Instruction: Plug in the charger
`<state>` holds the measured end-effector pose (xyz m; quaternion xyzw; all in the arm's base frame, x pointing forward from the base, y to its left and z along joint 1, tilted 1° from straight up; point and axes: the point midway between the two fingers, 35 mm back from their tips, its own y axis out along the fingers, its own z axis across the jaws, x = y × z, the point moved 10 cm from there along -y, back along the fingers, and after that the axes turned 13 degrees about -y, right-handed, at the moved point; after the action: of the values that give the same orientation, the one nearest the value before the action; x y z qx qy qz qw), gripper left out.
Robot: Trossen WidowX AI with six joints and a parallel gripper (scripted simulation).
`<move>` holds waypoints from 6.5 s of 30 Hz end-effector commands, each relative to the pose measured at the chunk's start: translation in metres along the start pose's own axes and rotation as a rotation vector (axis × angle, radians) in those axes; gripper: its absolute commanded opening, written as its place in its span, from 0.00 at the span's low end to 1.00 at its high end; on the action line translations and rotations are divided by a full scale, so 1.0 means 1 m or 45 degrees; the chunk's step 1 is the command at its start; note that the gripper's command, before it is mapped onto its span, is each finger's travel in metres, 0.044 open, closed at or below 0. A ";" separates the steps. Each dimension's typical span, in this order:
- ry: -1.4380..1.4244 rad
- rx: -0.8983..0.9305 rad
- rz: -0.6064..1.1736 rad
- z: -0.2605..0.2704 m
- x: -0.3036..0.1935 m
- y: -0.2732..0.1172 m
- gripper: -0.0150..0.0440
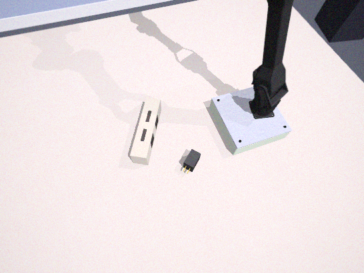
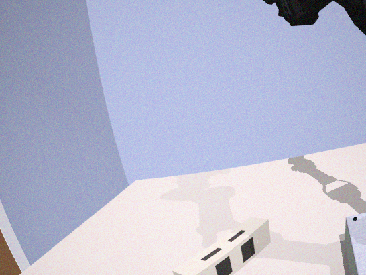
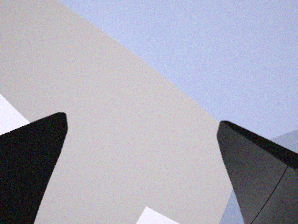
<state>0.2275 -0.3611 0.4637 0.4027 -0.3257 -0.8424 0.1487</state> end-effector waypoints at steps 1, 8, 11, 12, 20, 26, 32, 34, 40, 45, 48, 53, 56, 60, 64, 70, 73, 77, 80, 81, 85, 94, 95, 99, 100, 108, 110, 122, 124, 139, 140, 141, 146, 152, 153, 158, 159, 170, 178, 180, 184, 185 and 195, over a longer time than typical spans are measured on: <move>-0.005 -0.006 0.000 -0.001 0.000 0.000 0.98; -0.211 -0.220 0.030 -0.030 -0.019 -0.022 1.00; -0.310 -0.319 0.060 -0.042 -0.028 -0.033 1.00; -0.343 -0.352 0.072 -0.047 -0.031 -0.037 1.00; -0.604 -0.605 0.204 -0.077 -0.055 -0.073 1.00; -0.788 -0.775 0.343 -0.095 -0.072 -0.104 1.00; -0.965 -0.928 0.515 -0.110 -0.089 -0.137 1.00; -1.022 -0.974 0.578 -0.114 -0.094 -0.149 1.00; -1.187 -1.099 0.790 -0.123 -0.109 -0.185 1.00; -1.318 -1.184 0.988 -0.129 -0.120 -0.216 1.00; -1.393 -1.226 1.115 -0.130 -0.126 -0.235 1.00; -1.510 -1.279 1.342 -0.131 -0.135 -0.267 1.00; -1.575 -1.301 1.486 -0.130 -0.139 -0.287 1.00; -1.655 -1.317 1.687 -0.127 -0.144 -0.313 1.00; -1.727 -1.316 1.896 -0.122 -0.148 -0.338 1.00; -1.815 -1.285 2.225 -0.112 -0.152 -0.375 1.00; -1.853 -1.253 2.399 -0.106 -0.152 -0.394 1.00; -1.890 -1.193 2.635 -0.096 -0.151 -0.417 1.00; -1.908 -1.135 2.815 -0.088 -0.150 -0.434 1.00; -1.912 -1.113 2.876 -0.085 -0.149 -0.439 1.00; -1.917 -1.011 3.119 -0.073 -0.146 -0.460 1.00; -1.856 -0.702 3.665 -0.042 -0.134 -0.502 1.00; -1.843 -0.660 3.724 -0.038 -0.132 -0.506 1.00; -1.771 -0.480 3.959 -0.023 -0.124 -0.521 1.00; -1.749 -0.431 4.016 -0.019 -0.122 -0.524 1.00; -1.500 0.006 4.446 0.014 -0.104 -0.549 1.00; -1.418 0.128 4.544 0.022 -0.099 -0.555 1.00; -1.090 0.556 4.818 0.051 -0.085 -0.572 1.00; -1.090 0.556 4.818 0.050 -0.084 -0.573 1.00; -1.090 0.556 4.818 0.041 -0.073 -0.586 1.00; -1.090 0.556 4.818 0.041 -0.072 -0.587 1.00; -1.090 0.556 4.818 0.040 -0.071 -0.588 1.00; -1.090 0.556 4.818 0.036 -0.067 -0.594 1.00; -1.090 0.556 4.819 0.031 -0.061 -0.601 1.00; -1.090 0.556 4.819 0.030 -0.060 -0.602 1.00; -1.090 0.556 4.819 0.027 -0.055 -0.607 1.00; -1.090 0.556 4.819 0.026 -0.054 -0.608 1.00; -1.106 0.549 4.817 0.024 -0.050 -0.612 0.82; -1.106 0.549 4.817 0.024 -0.050 -0.612 0.50; -1.106 0.549 4.817 0.024 -0.050 -0.612 0.48; -1.106 0.549 4.817 0.024 -0.050 -0.612 0.43; -1.106 0.550 4.817 0.024 -0.051 -0.611 0.39; -1.094 0.555 4.818 0.043 -0.073 -0.582 0.25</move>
<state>0.2474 0.1284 0.1211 0.6011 0.3515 -0.4023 -0.5944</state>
